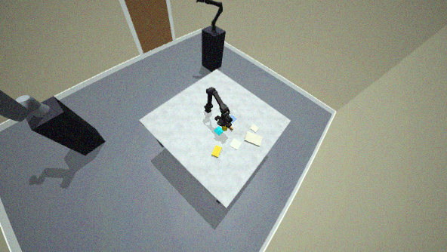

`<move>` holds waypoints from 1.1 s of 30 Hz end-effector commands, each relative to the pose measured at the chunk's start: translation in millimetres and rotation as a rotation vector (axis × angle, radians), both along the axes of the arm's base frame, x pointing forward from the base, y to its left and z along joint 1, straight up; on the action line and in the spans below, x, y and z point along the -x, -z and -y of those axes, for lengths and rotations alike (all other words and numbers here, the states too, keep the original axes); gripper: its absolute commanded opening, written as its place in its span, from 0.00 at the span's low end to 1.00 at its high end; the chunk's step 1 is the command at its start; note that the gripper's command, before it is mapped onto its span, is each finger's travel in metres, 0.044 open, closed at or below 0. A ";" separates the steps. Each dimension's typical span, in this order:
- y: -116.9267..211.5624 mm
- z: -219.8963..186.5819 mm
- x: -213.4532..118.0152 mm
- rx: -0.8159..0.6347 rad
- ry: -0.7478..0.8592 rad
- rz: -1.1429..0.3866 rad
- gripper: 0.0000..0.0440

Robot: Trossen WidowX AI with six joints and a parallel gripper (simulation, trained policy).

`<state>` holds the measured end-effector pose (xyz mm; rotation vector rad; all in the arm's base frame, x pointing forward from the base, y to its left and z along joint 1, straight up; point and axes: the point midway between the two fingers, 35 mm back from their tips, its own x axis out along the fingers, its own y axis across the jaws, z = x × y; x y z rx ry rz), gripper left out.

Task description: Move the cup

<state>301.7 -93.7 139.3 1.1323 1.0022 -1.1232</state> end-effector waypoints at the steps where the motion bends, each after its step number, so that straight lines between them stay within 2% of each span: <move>1: 9.1 6.7 4.2 0.006 0.015 -0.004 0.00; 14: 41.5 14.2 19.9 0.002 0.052 -0.013 0.01; 22: 59.9 14.9 34.9 -0.005 0.074 -0.039 0.07; 30: 71.2 19.1 45.4 -0.003 0.100 -0.050 0.20; 33: 68.4 22.5 42.6 0.000 0.110 -0.018 0.34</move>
